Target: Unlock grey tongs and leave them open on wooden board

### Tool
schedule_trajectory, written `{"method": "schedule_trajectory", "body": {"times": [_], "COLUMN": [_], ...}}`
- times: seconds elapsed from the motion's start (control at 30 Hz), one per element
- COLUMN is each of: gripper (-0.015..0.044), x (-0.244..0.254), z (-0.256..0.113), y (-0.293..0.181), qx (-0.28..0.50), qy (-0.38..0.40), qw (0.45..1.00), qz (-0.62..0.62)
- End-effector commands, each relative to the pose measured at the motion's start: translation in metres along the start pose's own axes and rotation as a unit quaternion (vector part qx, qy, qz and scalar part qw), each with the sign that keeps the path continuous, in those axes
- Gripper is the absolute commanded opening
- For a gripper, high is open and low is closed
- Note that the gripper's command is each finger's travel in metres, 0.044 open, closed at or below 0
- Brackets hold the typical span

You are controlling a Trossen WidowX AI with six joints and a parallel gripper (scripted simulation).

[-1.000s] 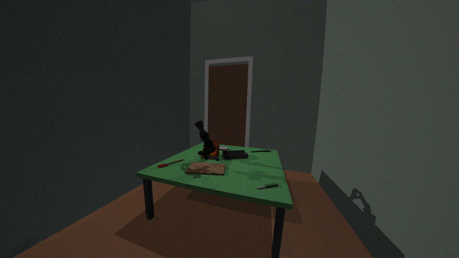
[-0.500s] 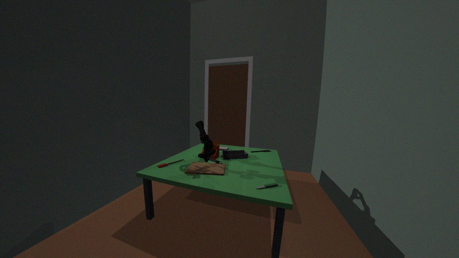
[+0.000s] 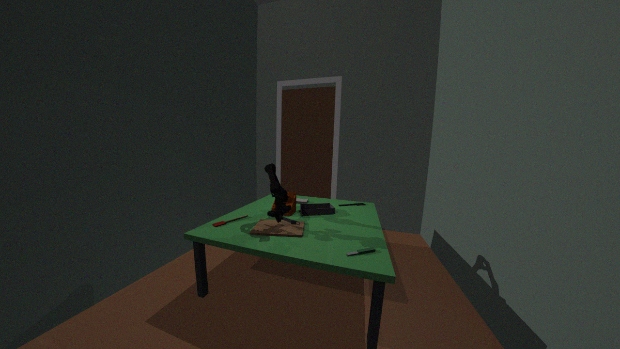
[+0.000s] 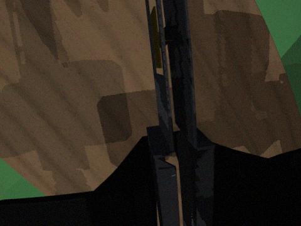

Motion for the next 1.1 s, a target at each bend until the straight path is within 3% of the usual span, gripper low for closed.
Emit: {"method": "schedule_trajectory", "body": {"times": [0.0,0.07,0.8,1.07], "gripper": [-0.0150,-0.0150,0.0427,0.0440], "x": [0.002,0.002,0.000,-0.002], "z": [0.004,0.004,0.002,-0.006], "y": [-0.001,-0.001,0.000,0.026], "qx": [0.000,0.000,0.000,-0.002], "qy": [0.004,0.004,0.001,0.007], "qw": [1.000,1.000,1.000,1.000], "qz": [-0.003,-0.003,-0.001,-0.001]}}
Point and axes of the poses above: the point midway between the two fingers, 35 mm back from their tips, its own z axis out along the fingers, its own x axis across the jaws, y = z × x, the point moved 8 cm from there along -z, back along the fingers, and after that the axes turned 7 degrees about z, right-handed, at the moved point
